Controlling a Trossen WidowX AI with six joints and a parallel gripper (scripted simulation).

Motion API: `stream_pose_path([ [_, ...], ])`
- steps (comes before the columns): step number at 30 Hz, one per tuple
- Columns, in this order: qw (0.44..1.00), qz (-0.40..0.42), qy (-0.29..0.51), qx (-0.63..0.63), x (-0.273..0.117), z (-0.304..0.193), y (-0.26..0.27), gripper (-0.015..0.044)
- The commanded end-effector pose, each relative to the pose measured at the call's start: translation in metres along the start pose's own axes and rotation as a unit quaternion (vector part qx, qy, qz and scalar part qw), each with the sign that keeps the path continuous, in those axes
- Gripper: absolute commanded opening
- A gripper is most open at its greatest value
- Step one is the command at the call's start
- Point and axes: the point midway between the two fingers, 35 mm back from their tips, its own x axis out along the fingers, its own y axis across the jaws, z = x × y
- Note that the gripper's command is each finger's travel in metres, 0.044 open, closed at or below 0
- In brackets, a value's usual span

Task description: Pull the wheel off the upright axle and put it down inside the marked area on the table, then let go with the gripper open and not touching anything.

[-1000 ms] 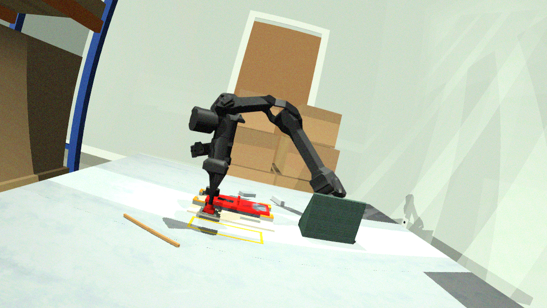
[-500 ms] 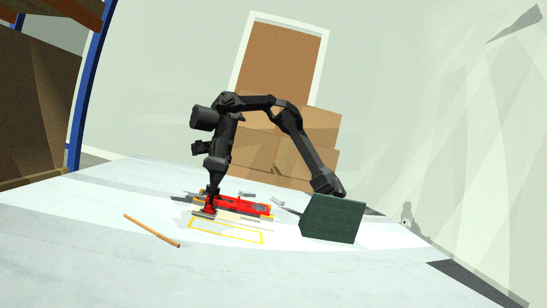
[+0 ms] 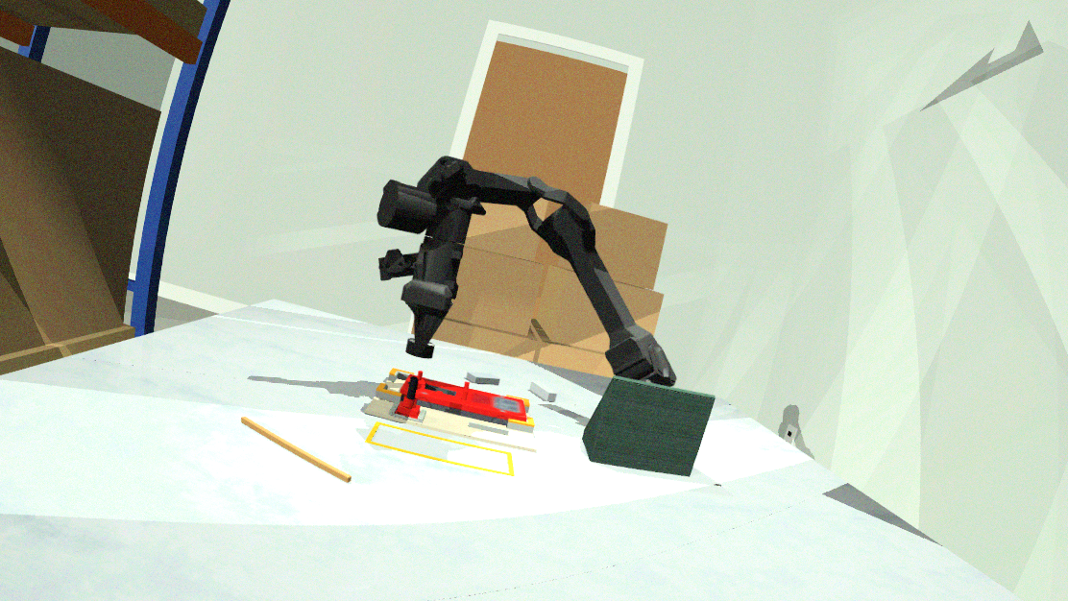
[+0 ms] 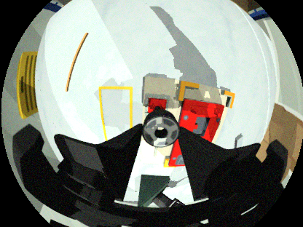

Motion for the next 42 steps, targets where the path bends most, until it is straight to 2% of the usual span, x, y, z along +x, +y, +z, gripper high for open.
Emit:
stream_pose_path([
  [1,1.0,0.003,0.002,-0.004,-0.001,-0.01,0.022,0.0],
  [12,1.0,0.006,0.001,-0.002,-0.009,-0.054,0.095,0.0],
  [18,1.0,0.006,0.001,-0.002,-0.005,-0.057,0.099,0.0],
  [27,1.0,0.006,0.001,-0.002,0.02,-0.056,0.1,0.0],
  [42,1.0,0.004,0.001,-0.001,0.096,-0.057,0.099,0.0],
])
